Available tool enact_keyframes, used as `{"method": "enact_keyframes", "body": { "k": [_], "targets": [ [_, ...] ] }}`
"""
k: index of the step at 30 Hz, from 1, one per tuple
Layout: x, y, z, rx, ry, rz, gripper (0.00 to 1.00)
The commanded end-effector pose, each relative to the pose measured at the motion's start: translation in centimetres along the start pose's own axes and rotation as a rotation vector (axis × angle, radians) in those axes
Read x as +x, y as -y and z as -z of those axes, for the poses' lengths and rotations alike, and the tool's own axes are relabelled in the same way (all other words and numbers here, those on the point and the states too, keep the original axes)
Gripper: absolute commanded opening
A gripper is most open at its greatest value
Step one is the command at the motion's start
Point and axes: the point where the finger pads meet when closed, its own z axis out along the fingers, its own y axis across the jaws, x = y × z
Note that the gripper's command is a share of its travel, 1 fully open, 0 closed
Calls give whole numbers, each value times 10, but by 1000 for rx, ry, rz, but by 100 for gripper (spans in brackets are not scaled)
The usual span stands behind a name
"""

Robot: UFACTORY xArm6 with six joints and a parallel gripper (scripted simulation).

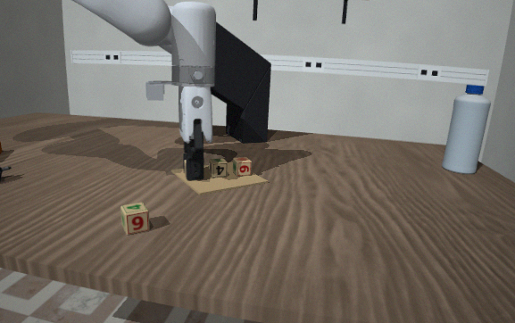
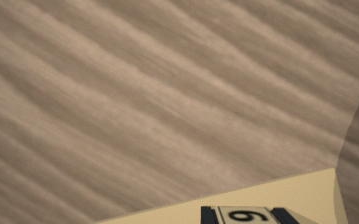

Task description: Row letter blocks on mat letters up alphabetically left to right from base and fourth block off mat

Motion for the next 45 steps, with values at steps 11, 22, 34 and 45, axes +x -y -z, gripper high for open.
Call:
{"method": "enact_keyframes", "body": {
  "k": [11,22,34,45],
  "targets": [
    [0,1,1,2,1,0,28],
    [0,1,1,2,1,0,32],
    [0,1,1,2,1,0,48],
    [0,1,1,2,1,0,48]
  ]
}}
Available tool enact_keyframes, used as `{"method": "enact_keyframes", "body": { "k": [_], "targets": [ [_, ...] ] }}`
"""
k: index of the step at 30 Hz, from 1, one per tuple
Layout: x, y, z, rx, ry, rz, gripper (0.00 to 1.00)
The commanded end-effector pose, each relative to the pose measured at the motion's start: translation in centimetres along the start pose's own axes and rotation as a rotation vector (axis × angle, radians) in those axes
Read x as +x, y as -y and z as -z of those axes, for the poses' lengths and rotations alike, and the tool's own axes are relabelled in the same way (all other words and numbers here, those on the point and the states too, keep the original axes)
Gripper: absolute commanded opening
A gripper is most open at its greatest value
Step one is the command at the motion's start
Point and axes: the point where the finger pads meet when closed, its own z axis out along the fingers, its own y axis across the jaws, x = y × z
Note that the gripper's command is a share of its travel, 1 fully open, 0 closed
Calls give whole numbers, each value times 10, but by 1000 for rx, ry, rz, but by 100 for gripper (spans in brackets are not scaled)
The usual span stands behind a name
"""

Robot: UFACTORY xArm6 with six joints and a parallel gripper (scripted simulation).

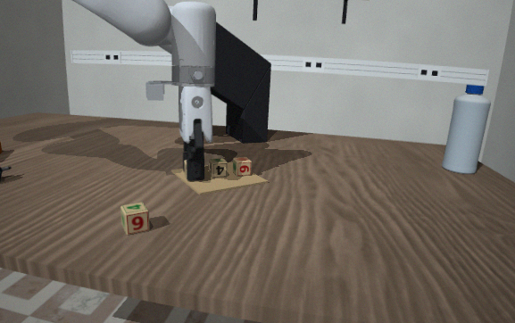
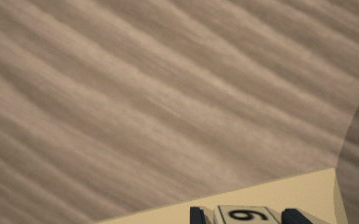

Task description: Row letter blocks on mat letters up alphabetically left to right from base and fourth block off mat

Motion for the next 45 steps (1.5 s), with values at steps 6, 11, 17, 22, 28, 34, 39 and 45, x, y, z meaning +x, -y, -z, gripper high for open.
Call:
{"method": "enact_keyframes", "body": {
  "k": [6,11,17,22,28,34,39,45],
  "targets": [
    [0,1,12,2,1,0,48],
    [0,1,25,2,1,0,48],
    [0,1,58,2,1,0,48],
    [0,1,80,2,1,-1,48],
    [0,1,89,2,1,-1,48],
    [0,1,91,2,1,-1,100],
    [0,1,91,2,1,-1,100],
    [0,1,91,2,1,-1,100]
  ]
}}
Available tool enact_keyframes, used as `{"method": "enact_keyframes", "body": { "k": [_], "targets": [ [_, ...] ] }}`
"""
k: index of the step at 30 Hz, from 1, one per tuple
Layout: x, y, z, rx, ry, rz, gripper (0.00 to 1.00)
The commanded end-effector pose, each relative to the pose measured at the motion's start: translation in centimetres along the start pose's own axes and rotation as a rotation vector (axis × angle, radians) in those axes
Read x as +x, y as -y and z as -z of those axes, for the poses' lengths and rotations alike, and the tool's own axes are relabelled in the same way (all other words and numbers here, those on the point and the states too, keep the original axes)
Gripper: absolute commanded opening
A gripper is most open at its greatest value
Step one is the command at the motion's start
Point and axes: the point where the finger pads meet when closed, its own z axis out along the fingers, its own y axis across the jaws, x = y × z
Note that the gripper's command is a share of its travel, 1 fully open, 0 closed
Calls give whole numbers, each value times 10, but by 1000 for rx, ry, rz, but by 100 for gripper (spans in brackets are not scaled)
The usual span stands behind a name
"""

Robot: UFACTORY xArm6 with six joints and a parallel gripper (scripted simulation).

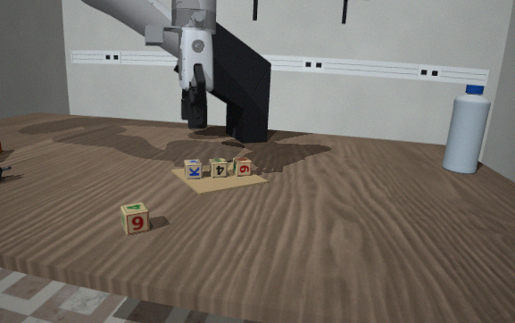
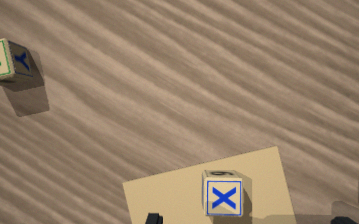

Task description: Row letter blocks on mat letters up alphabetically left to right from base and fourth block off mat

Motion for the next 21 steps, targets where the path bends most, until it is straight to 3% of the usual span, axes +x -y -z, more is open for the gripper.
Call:
{"method": "enact_keyframes", "body": {
  "k": [1,11,17,21],
  "targets": [
    [0,1,1,2,1,-1,100],
    [0,1,2,2,1,-1,100],
    [0,1,11,2,1,-1,100],
    [0,1,27,2,1,-1,100]
  ]
}}
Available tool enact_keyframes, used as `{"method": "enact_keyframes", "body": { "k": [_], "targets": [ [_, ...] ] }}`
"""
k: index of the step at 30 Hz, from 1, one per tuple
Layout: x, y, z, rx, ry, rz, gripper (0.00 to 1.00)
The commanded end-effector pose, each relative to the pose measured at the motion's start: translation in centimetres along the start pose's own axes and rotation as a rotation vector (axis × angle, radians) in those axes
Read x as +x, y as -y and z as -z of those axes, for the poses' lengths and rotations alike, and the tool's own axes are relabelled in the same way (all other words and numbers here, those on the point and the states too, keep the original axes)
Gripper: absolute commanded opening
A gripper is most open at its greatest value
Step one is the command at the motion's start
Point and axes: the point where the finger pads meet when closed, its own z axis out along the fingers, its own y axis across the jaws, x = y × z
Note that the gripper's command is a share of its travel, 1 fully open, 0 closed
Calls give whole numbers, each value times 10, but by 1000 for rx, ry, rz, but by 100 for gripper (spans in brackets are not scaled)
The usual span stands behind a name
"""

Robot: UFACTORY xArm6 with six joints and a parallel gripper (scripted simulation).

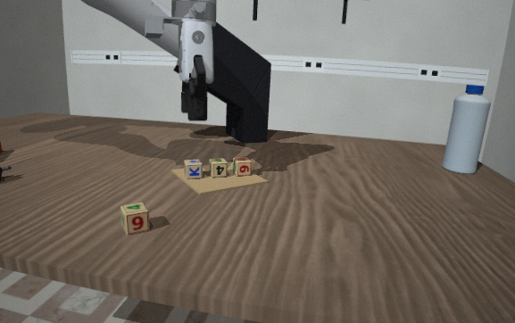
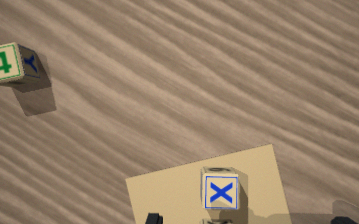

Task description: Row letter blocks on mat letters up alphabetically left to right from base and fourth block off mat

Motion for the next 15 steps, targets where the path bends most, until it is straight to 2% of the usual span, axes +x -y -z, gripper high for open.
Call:
{"method": "enact_keyframes", "body": {
  "k": [1,10,15],
  "targets": [
    [0,1,18,3,1,-1,100],
    [0,1,61,3,1,-1,100],
    [0,1,69,3,1,-1,100]
  ]
}}
